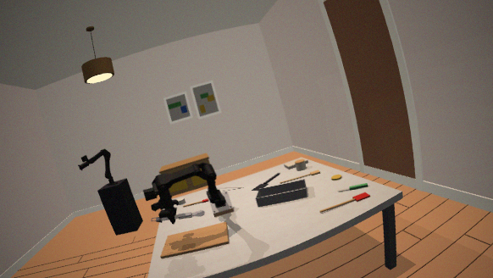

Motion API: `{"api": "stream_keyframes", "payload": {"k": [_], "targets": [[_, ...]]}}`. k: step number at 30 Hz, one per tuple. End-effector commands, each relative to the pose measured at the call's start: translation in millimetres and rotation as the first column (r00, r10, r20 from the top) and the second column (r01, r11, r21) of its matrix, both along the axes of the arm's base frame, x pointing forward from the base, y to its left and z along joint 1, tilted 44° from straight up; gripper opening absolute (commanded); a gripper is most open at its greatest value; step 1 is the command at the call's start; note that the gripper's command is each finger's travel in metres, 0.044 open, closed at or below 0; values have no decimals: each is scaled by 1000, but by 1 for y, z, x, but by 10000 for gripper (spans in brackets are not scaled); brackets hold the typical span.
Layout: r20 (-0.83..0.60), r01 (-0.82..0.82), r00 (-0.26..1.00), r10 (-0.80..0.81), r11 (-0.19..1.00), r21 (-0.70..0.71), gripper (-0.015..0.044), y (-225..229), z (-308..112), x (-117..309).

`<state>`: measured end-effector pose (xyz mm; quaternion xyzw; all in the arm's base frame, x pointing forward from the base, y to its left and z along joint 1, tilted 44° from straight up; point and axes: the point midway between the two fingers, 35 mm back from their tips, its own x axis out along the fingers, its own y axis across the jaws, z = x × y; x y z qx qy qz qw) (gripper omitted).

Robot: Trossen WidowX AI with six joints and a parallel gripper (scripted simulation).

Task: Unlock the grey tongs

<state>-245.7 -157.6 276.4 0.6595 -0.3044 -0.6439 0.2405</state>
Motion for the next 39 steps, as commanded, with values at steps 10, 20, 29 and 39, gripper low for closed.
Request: {"api": "stream_keyframes", "payload": {"k": [10,20,29,39], "targets": [[-6,-19,1000,19,1000,8,-150,-14,-15,-2],[-12,-37,999,37,999,10,-150,-25,-26,-1],[-17,-53,998,53,999,10,-150,-36,-36,0],[-23,-71,997,71,997,10,-150,-47,-47,2]]}}
